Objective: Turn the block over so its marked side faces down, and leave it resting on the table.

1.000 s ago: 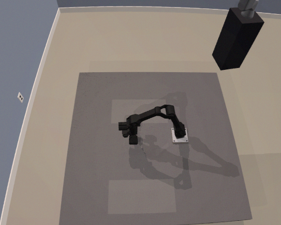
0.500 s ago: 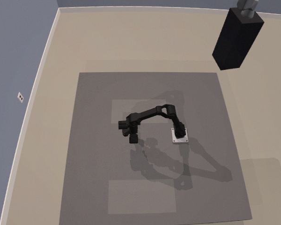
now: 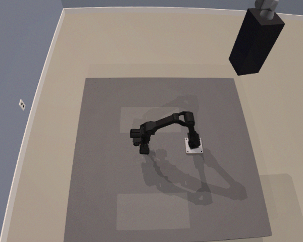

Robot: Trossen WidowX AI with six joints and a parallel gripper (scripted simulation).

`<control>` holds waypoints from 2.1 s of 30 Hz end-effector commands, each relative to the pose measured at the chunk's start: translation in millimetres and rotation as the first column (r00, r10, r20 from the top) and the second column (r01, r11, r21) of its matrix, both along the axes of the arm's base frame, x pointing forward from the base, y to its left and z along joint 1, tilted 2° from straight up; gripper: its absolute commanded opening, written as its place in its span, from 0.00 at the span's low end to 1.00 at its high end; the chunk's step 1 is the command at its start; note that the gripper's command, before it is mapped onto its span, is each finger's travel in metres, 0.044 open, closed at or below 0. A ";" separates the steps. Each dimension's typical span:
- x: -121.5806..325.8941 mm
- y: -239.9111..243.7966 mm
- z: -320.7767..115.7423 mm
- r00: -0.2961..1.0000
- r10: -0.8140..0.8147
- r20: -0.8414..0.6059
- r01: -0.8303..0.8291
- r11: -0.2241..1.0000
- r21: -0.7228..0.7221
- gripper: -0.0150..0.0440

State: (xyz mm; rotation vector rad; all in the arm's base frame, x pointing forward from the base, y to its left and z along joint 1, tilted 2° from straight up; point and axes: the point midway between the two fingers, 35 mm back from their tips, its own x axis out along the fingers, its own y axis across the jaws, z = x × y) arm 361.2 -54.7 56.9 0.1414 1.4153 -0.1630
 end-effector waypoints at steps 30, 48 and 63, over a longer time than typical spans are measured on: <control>-2.1 0.2 -12.6 0.907 0.021 0.421 0.017 0.996 -0.087 0.25; 1.8 -0.2 -34.6 0.758 0.053 0.651 0.047 0.990 -0.134 0.25; -10.8 1.4 -33.1 0.633 0.075 0.770 0.074 0.985 -0.157 0.25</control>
